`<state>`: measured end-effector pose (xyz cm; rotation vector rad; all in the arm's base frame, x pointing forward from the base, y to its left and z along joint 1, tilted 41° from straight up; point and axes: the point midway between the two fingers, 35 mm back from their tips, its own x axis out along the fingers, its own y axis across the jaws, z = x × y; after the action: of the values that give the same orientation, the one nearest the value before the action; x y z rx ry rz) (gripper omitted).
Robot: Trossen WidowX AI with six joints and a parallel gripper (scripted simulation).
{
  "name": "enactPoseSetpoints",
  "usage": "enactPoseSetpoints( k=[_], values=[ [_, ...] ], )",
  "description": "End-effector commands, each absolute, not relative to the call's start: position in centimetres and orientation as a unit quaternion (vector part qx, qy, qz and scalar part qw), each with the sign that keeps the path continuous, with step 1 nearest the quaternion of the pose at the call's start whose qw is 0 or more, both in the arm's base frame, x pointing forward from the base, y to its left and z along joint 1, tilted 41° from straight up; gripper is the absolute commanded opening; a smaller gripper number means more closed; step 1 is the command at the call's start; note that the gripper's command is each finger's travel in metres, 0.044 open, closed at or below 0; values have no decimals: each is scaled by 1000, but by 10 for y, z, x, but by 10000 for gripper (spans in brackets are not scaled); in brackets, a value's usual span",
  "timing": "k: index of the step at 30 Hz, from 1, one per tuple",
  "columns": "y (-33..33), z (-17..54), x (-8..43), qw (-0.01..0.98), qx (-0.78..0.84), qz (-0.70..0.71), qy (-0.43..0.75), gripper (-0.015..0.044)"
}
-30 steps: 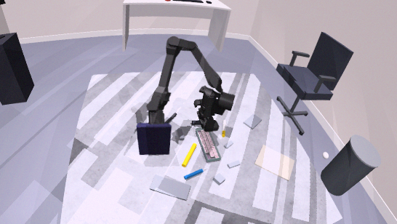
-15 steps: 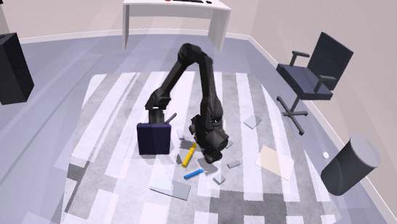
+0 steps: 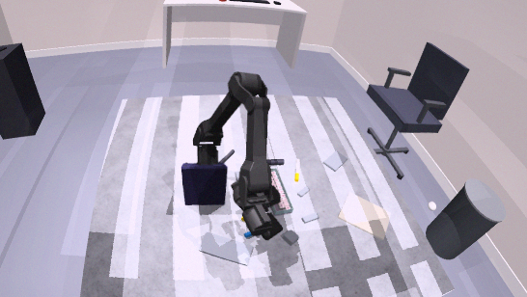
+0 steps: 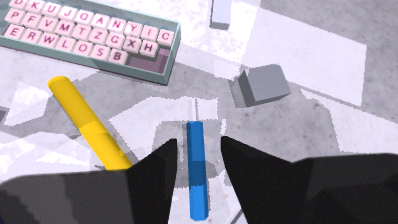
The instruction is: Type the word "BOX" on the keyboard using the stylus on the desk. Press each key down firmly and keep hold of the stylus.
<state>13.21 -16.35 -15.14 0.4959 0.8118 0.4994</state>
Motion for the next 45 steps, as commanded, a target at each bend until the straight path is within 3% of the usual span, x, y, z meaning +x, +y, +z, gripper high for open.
enactPoseSetpoints(
  k=[1, 45],
  values=[
    [-163, -154, 131, 862, 234, 237, 383, 150],
    [-142, -179, 135, 862, 234, 238, 382, 150]
  ],
)
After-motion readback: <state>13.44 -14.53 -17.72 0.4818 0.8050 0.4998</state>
